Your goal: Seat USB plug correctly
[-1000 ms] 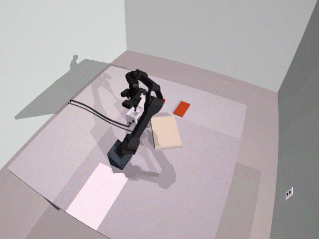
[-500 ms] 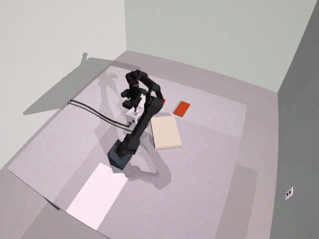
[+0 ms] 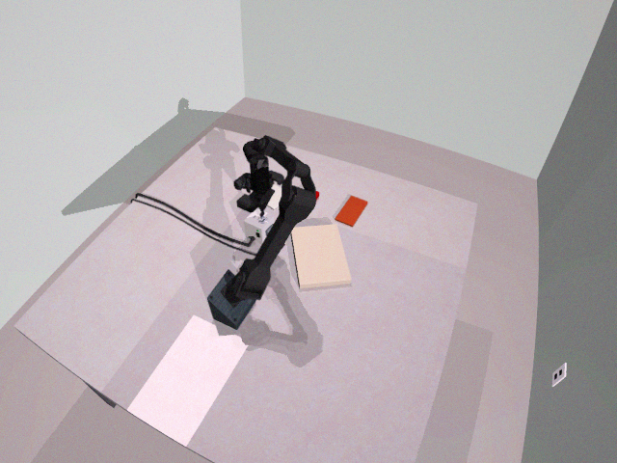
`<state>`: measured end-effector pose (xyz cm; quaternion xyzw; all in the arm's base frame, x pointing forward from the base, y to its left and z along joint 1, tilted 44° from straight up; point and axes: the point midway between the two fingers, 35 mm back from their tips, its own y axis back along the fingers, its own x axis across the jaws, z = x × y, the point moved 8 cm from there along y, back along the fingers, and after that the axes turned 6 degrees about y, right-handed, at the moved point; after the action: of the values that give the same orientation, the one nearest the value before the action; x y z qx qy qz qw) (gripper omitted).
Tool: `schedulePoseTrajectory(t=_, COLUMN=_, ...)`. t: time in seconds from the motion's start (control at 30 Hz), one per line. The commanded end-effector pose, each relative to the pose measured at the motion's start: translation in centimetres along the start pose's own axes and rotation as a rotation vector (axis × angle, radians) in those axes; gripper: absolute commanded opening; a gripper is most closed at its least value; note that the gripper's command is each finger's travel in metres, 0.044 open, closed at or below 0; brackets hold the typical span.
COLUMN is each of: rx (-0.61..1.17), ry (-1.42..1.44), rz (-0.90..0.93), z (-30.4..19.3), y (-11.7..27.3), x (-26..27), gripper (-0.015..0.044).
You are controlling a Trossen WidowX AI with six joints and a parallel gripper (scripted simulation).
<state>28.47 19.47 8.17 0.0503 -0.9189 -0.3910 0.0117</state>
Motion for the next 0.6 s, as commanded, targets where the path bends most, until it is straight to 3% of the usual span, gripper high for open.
schedulePoseTrajectory(t=0.0, rx=0.004, ry=0.004, rz=-0.002, z=-0.09, y=-0.12, x=-0.05, gripper=0.0)
schedulePoseTrajectory(t=0.57, rx=0.009, ry=0.014, rz=-0.002, z=-0.17, y=-0.32, x=-0.02, gripper=0.0)
